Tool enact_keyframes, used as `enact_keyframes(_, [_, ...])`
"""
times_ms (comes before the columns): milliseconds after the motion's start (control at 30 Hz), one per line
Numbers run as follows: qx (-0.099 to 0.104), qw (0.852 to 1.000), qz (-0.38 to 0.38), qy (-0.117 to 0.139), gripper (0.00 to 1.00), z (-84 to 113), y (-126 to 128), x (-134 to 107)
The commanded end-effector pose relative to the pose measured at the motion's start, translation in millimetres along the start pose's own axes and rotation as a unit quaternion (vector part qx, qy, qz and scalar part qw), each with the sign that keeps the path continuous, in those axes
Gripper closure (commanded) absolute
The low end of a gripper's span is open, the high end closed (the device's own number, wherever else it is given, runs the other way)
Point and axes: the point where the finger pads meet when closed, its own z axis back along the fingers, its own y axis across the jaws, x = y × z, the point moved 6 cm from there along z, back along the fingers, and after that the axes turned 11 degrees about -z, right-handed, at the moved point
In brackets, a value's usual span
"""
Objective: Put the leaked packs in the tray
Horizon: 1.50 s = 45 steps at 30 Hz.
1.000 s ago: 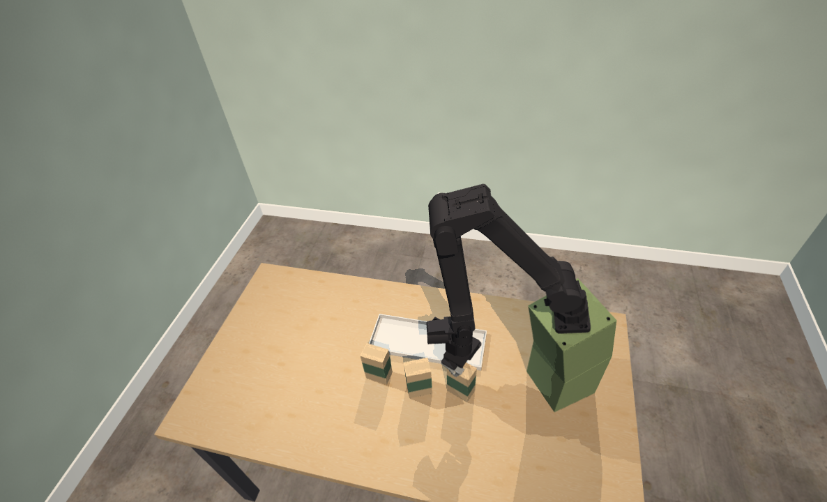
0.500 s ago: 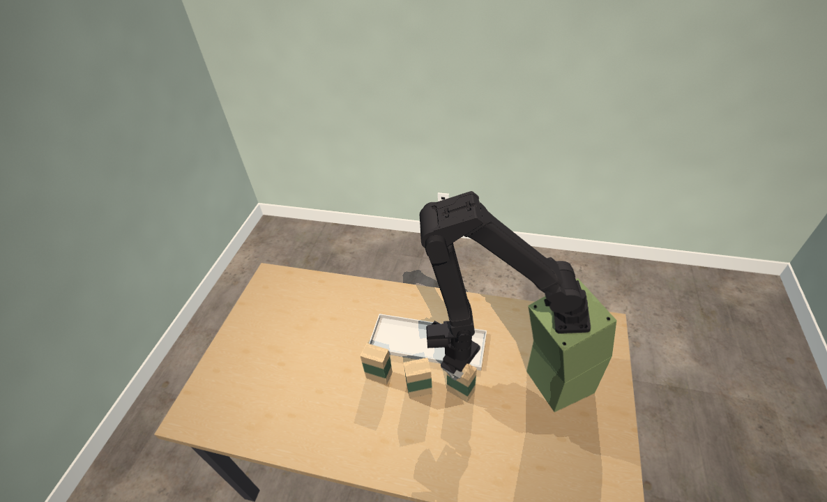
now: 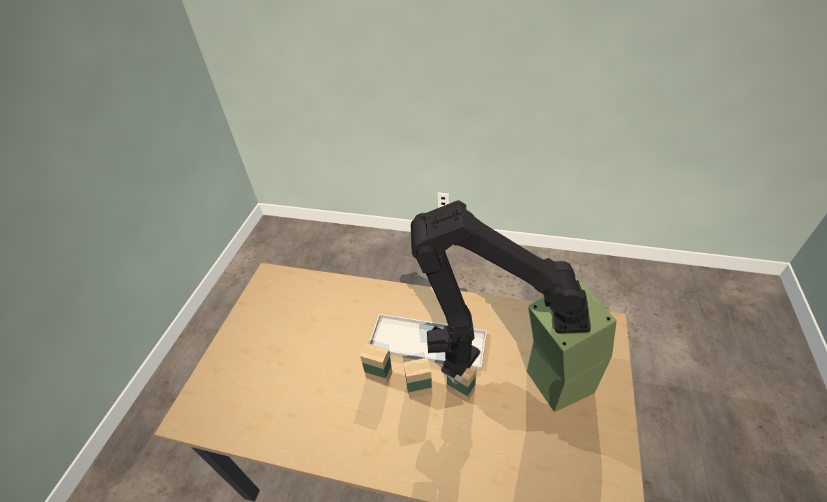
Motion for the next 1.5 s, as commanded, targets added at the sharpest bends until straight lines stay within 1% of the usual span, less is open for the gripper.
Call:
enact_keyframes(0, [-0.001,1.0,0.002,0.0,0.21,-7.7,2.3,-2.6])
enact_keyframes(1200, [-0.002,1.0,0.002,0.001,0.21,-7.7,2.1,-2.8])
enact_keyframes(1233, [-0.002,1.0,0.002,0.001,0.74,-7.7,2.1,-2.8])
enact_keyframes(1467, [-0.003,1.0,0.003,0.002,0.74,-7.7,1.5,-3.1])
